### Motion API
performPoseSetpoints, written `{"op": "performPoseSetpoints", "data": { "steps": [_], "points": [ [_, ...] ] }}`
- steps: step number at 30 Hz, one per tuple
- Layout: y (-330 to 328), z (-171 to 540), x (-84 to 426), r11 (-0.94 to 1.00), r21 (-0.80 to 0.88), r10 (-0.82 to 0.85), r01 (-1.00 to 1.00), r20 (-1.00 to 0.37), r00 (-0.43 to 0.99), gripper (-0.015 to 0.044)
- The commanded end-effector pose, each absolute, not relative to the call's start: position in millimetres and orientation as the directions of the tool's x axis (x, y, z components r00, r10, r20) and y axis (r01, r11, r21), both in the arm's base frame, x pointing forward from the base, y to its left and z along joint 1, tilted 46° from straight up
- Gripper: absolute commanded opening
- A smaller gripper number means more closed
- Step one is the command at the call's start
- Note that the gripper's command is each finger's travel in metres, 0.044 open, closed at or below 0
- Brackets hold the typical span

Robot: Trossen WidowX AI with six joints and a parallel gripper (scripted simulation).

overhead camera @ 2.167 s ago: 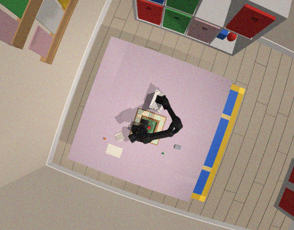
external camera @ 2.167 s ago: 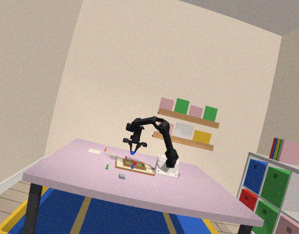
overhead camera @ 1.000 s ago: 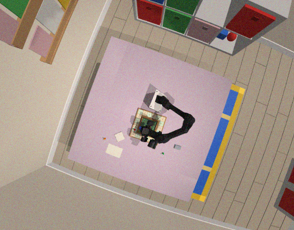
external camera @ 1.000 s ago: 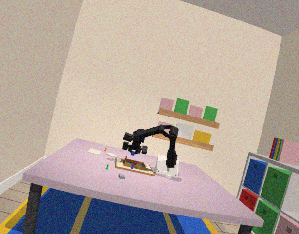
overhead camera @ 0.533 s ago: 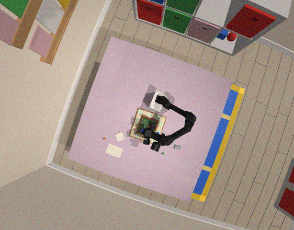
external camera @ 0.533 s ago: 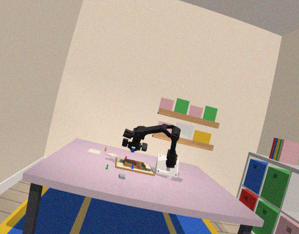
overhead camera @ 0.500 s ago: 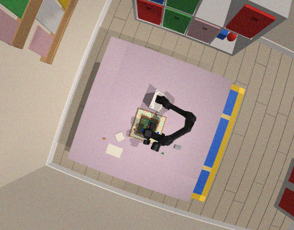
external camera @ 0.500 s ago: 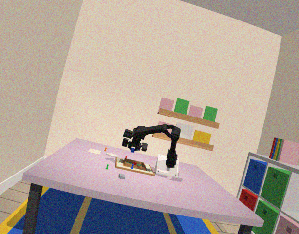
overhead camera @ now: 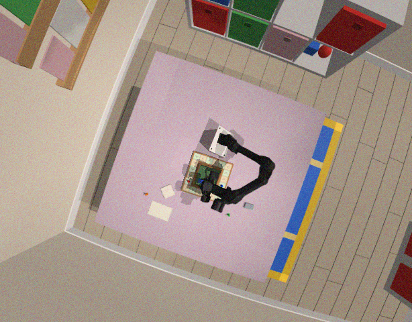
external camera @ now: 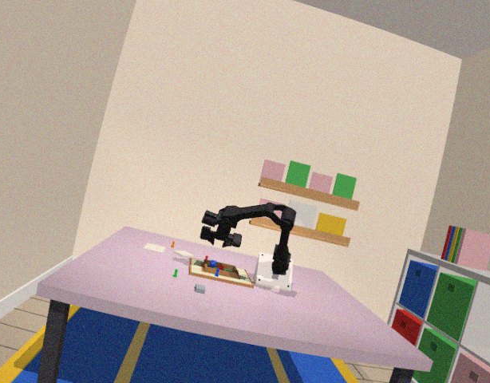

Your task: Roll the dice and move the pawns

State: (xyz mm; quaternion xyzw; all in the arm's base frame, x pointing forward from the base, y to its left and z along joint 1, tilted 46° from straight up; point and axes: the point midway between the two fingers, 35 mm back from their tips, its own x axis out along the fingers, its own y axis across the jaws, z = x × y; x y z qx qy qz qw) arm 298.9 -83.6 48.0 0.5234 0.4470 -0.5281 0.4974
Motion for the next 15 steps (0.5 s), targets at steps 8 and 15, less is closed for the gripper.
{"op": "performPoseSetpoints", "data": {
  "steps": [8,15],
  "points": [
    [-106.1,61.7,291.1,-0.084,0.0,0.075,0.997,-0.997,0.006,0.044],
    [-98.0,30.4,295.8,-0.091,0.029,0.665,0.995,-0.743,0.082,0.044]
  ]
}}
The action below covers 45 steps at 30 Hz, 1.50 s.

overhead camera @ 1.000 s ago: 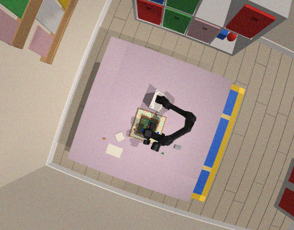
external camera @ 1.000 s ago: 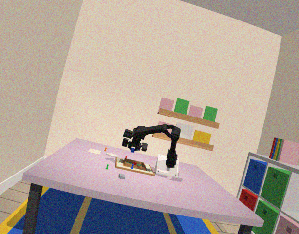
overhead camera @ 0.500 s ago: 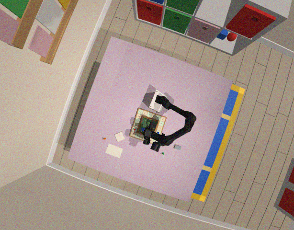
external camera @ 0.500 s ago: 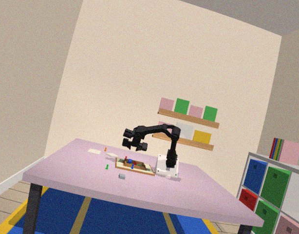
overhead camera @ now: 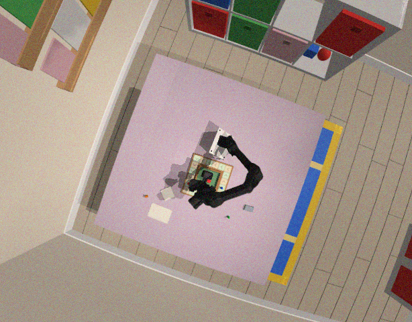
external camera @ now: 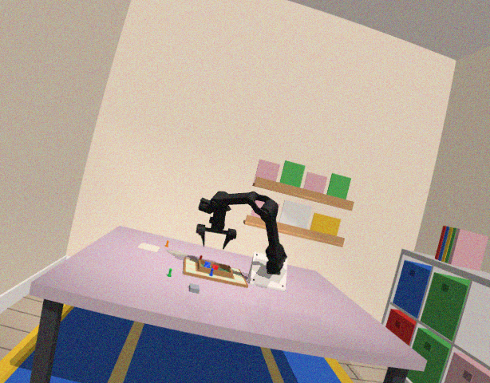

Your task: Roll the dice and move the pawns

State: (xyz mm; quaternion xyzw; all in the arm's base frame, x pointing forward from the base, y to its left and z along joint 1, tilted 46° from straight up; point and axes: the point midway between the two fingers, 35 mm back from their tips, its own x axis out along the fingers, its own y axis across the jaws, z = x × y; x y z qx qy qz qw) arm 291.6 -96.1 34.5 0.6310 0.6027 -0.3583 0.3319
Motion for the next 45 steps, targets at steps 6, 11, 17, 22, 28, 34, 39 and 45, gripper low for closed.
{"op": "performPoseSetpoints", "data": {
  "steps": [6,11,17,22,28,34,39,45],
  "points": [
    [-100.1,23.9,291.2,-0.087,0.011,0.657,0.996,-0.751,0.066,0.0414],
    [-107.2,13.0,299.6,0.209,0.281,0.666,0.937,-0.742,0.074,0.0282],
    [-116.7,-3.3,310.5,0.548,0.579,0.678,0.603,-0.73,0.086,0.02],
    [-124.1,-17.7,319.0,0.701,0.692,0.687,0.172,-0.72,0.096,0.02],
    [-132.9,-36.6,328.3,0.686,0.618,0.699,-0.385,-0.707,0.109,0.02],
    [-135.1,-41.5,330.4,0.649,0.566,0.701,-0.508,-0.704,0.112,0.02],
    [-135.7,-42.1,330.6,0.649,0.566,0.701,-0.508,-0.704,0.112,0.02],
    [-132.5,-45.6,331.3,0.649,0.566,0.701,-0.508,-0.704,0.113,0.02]
  ]
}}
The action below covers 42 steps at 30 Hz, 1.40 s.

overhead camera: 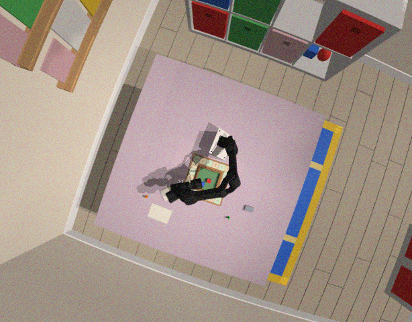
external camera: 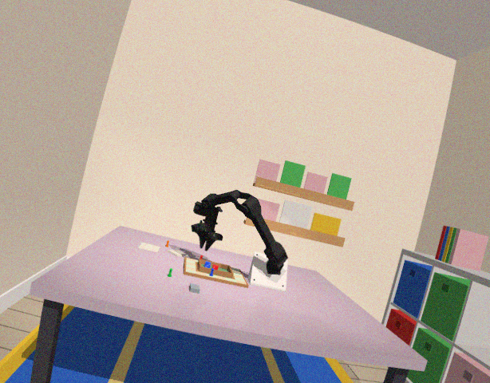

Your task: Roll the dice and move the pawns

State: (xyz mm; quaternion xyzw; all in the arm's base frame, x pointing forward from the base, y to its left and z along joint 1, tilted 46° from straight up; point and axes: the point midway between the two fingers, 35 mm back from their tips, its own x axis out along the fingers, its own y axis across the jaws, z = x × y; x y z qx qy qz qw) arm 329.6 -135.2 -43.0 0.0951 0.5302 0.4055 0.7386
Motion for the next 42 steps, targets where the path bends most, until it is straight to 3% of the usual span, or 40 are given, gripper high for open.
{"op": "performPoseSetpoints", "data": {
  "steps": [1,33,38,42],
  "points": [
    [-128.7,-49.4,331.9,0.649,0.566,0.702,-0.508,-0.704,0.113,0.02],
    [-96.3,-81.7,337.1,0.648,0.567,0.703,-0.508,-0.702,0.113,0.02],
    [-96.3,-81.7,337.1,0.648,0.567,0.703,-0.508,-0.702,0.113,0.0069],
    [-96.3,-81.7,337.1,0.648,0.567,0.703,-0.508,-0.702,0.113,0.0042]
  ]
}}
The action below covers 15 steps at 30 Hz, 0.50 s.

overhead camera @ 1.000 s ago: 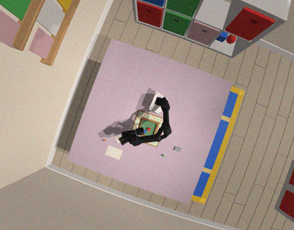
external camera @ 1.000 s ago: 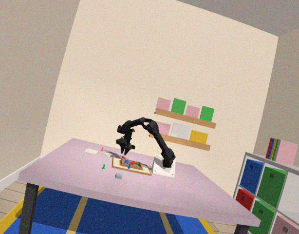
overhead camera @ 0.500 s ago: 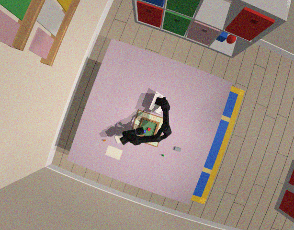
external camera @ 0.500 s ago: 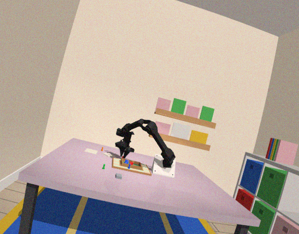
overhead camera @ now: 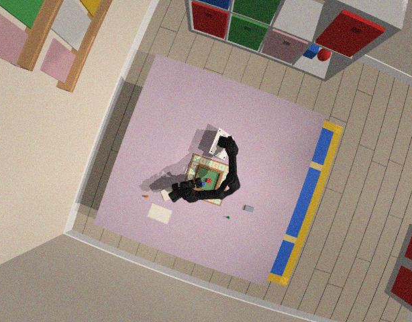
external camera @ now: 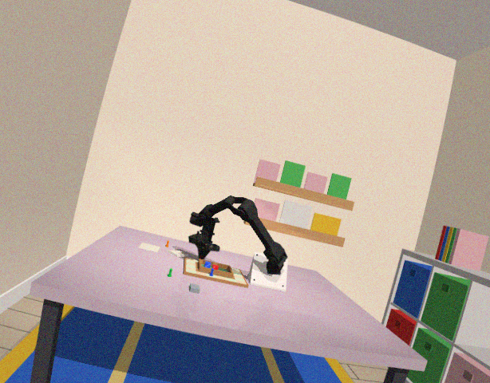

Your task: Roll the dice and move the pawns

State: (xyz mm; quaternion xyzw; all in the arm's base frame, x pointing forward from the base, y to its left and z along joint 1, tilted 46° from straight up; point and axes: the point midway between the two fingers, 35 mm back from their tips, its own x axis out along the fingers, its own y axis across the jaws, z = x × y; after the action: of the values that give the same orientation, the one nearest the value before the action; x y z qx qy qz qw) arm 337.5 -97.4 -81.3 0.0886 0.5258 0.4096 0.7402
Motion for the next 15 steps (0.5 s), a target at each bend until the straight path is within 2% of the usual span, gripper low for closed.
{"op": "performPoseSetpoints", "data": {
  "steps": [1,6,15],
  "points": [
    [-96.3,-81.7,337.1,0.648,0.567,0.703,-0.508,-0.702,0.113,0.0035],
    [-96.3,-81.7,337.1,0.648,0.567,0.703,-0.508,-0.702,0.113,0.0],
    [-121.5,-59.1,336.2,0.654,0.577,0.7,-0.489,-0.707,0.103,0.0]
  ]
}}
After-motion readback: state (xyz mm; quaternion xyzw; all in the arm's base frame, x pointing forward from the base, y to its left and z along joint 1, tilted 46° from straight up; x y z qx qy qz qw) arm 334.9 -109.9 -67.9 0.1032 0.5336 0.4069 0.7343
